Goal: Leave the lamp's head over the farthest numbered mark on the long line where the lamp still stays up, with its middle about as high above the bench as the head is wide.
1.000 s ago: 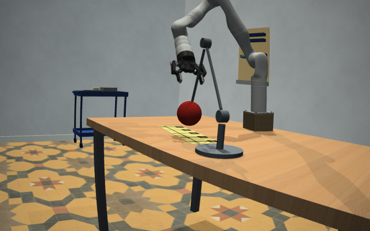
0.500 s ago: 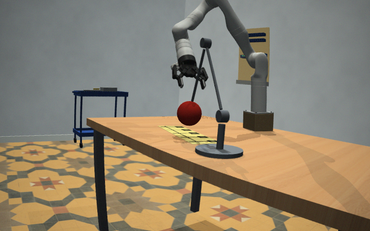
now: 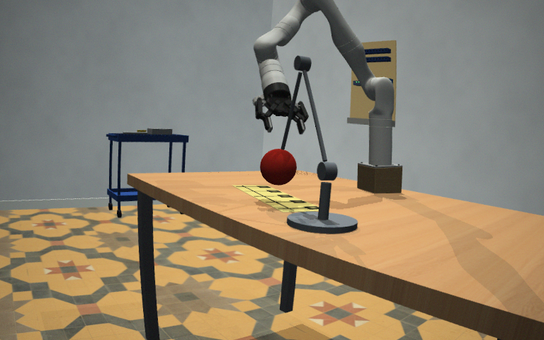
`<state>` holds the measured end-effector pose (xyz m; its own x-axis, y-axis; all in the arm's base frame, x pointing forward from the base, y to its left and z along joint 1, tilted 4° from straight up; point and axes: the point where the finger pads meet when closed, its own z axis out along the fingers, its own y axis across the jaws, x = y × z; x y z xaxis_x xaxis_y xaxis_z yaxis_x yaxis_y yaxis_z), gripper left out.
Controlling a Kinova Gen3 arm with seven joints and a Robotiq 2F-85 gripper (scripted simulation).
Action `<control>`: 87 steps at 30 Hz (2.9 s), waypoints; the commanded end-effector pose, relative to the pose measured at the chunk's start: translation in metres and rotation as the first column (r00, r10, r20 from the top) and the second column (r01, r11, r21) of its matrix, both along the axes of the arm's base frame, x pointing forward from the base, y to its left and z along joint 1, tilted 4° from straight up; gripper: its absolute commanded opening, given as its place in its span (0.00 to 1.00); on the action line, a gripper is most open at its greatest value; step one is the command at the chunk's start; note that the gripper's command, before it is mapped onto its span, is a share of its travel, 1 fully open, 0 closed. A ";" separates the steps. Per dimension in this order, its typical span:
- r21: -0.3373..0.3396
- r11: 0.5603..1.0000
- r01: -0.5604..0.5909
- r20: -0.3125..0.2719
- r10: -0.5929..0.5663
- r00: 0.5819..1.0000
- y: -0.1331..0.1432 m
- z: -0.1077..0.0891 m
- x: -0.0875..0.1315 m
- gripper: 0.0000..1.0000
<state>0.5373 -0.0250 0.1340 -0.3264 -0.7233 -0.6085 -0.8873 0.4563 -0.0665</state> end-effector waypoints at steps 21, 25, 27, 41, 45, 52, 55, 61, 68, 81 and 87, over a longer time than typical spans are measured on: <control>0.001 1.000 -0.003 0.003 0.003 1.000 0.002 0.000 0.001 0.00; 0.001 1.000 -0.002 0.002 0.002 1.000 0.001 0.000 0.001 0.00; 0.001 1.000 -0.001 0.002 0.001 1.000 0.001 0.001 0.001 0.00; 0.000 1.000 -0.001 0.002 0.001 1.000 0.001 0.001 0.001 0.00; 0.000 1.000 -0.001 0.002 0.001 1.000 0.001 0.001 0.001 0.00; 0.001 1.000 -0.003 0.003 0.003 1.000 -0.010 -0.001 -0.005 0.00; 0.001 1.000 -0.004 0.003 0.004 1.000 -0.016 -0.002 -0.008 0.00; 0.002 1.000 -0.007 0.004 0.007 1.000 -0.029 -0.005 -0.015 0.00; 0.002 1.000 -0.007 0.004 0.007 1.000 -0.039 -0.006 -0.020 0.00; 0.002 1.000 -0.006 0.004 0.006 1.000 -0.063 -0.010 -0.032 0.00; 0.002 1.000 -0.006 0.004 0.006 1.000 -0.066 -0.010 -0.033 0.00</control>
<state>0.5089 -0.0788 0.1256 -0.3156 -0.7186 -0.6197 -0.8913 0.4485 -0.0662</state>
